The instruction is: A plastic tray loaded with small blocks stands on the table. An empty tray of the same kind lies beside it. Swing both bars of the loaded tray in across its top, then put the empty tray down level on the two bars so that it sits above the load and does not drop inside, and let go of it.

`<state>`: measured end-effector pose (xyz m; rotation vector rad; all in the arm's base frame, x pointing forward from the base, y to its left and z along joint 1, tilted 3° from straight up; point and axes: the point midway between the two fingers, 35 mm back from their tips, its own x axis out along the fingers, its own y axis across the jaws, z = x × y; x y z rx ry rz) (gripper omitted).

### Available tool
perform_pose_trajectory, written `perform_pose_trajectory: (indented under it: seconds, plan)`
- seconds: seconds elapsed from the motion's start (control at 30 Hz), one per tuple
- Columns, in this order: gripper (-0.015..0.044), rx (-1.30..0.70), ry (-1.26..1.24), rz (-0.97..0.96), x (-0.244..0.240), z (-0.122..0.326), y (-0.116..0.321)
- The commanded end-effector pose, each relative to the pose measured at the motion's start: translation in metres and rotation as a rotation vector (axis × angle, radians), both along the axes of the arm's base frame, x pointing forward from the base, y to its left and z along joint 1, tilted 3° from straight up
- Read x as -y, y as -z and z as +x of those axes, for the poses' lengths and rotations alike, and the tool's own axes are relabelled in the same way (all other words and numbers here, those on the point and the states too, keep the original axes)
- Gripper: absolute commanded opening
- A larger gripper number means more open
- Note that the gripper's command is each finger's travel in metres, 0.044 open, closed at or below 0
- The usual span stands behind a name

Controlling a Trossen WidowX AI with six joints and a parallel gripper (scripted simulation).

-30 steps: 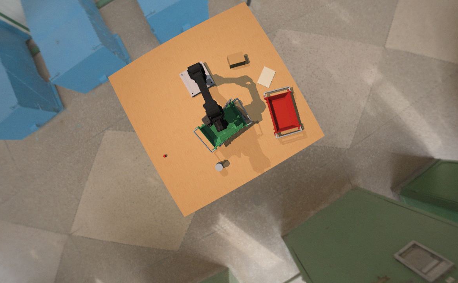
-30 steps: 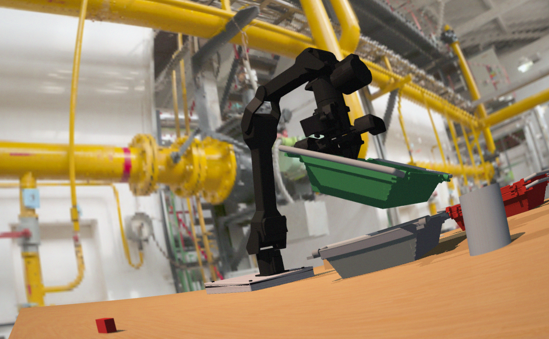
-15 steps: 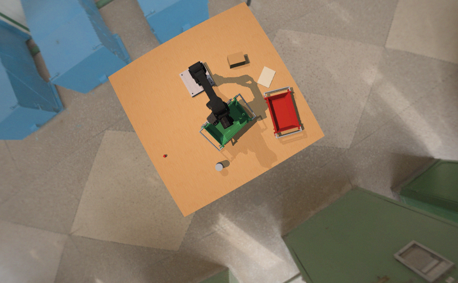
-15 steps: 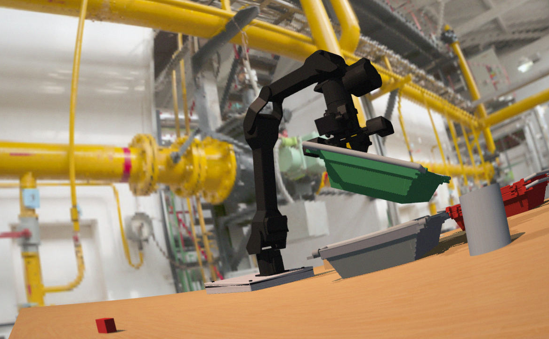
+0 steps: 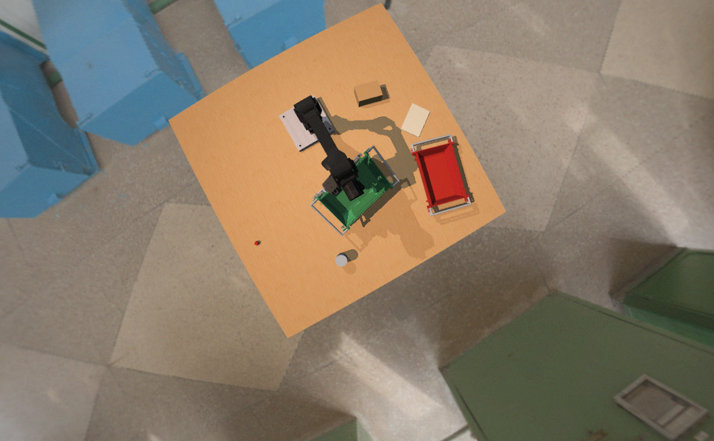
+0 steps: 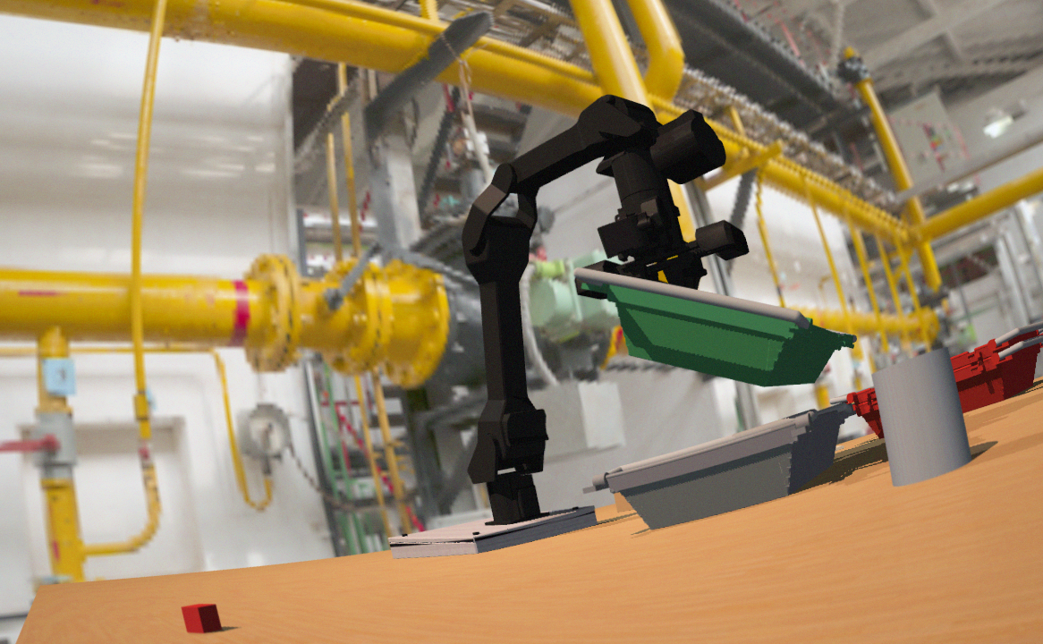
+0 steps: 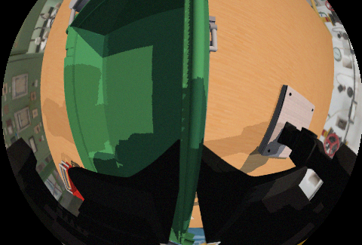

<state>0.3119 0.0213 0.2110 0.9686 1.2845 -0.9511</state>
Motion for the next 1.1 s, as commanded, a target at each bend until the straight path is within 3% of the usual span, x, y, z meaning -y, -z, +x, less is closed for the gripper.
perform_pose_trajectory:
  seconds: [0.0, 1.07]
  plan:
    - [0.0, 0.035, -0.002, 0.003, 0.0, 0.001, -0.008]
    - [0.0, 0.035, -0.002, 0.003, 0.001, 0.003, 0.002]
